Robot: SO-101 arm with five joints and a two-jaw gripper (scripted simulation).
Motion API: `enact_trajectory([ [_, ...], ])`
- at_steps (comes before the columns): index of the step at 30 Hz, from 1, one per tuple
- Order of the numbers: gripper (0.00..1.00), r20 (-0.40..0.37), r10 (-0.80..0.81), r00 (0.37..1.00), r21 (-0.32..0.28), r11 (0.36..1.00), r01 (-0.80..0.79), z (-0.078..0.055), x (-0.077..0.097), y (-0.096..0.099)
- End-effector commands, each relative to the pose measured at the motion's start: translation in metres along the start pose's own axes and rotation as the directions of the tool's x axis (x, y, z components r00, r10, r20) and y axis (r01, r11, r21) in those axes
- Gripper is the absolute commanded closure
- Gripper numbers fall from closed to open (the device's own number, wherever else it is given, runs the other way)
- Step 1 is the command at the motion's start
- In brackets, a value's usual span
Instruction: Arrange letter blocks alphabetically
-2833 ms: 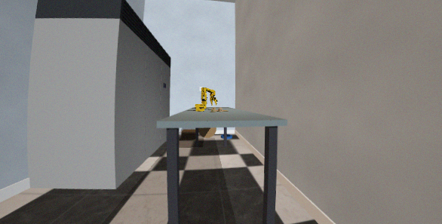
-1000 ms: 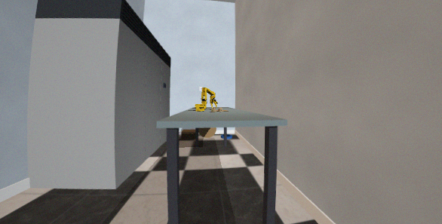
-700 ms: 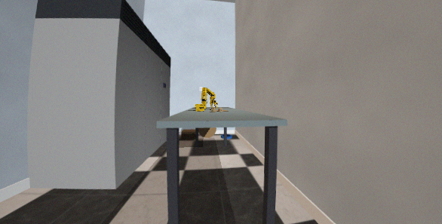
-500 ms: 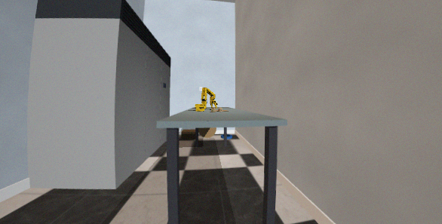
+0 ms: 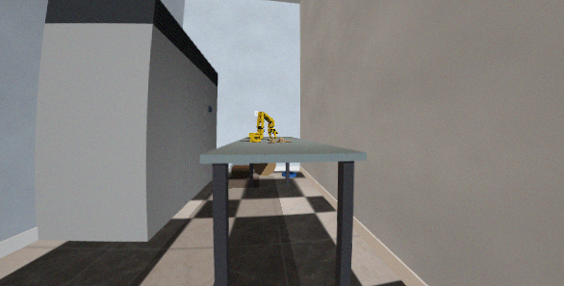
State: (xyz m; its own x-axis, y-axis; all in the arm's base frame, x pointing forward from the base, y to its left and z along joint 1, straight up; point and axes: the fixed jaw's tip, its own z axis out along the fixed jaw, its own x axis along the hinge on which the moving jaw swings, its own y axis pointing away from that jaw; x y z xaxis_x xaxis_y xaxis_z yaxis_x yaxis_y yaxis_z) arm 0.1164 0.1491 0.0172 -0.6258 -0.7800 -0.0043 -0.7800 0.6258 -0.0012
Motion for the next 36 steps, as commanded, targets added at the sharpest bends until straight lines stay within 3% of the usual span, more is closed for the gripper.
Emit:
enact_trajectory([
  [1,0.67,0.105,0.000,0.994,0.002,1.000,0.000,-0.015,-0.015,0.000],
  [21,0.80,0.105,0.000,0.994,0.006,1.000,0.000,-0.015,-0.015,-0.008],
  [36,0.84,0.105,0.000,0.994,0.007,1.000,0.000,-0.015,-0.015,-0.011],
])
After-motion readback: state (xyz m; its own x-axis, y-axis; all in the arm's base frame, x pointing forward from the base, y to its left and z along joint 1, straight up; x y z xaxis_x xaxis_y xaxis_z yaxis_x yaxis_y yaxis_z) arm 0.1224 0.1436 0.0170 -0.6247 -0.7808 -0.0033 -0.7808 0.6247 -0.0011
